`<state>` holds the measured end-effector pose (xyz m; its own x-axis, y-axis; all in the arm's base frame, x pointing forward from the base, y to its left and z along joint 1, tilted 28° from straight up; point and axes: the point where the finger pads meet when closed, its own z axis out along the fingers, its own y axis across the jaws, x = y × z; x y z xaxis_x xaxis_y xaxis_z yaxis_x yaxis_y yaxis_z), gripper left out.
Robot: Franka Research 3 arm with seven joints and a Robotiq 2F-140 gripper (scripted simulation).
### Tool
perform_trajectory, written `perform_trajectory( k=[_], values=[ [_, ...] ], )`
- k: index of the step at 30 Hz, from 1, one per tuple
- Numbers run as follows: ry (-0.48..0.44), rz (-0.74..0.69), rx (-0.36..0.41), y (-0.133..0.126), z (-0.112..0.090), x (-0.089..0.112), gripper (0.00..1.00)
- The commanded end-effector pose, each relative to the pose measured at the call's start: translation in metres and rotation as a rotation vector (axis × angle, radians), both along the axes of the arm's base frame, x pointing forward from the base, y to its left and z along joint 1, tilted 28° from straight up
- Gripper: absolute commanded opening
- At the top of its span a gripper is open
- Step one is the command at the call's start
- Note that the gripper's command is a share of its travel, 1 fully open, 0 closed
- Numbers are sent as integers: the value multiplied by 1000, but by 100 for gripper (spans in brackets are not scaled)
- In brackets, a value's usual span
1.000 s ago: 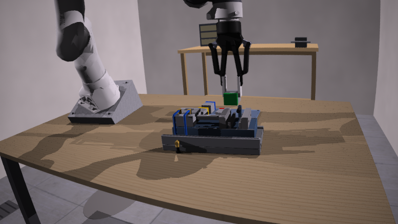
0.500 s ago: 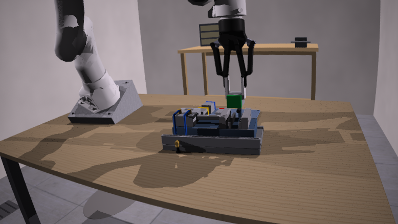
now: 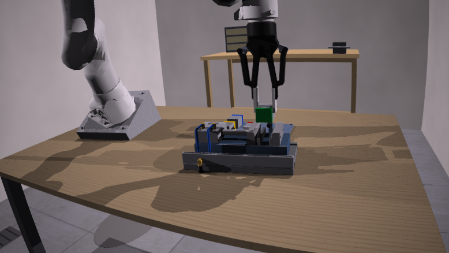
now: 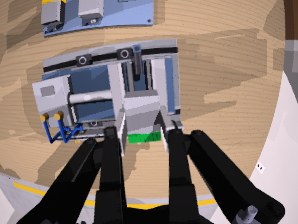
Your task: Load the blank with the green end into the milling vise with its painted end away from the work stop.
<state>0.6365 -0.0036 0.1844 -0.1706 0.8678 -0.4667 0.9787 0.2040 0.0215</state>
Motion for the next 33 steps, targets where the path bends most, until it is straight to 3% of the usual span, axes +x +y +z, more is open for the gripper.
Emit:
perform_trajectory(
  k=[1,33],
  values=[
    [7,20,0,6,0,-1,0],
    [7,20,0,12,-2,-5,0]
  ],
)
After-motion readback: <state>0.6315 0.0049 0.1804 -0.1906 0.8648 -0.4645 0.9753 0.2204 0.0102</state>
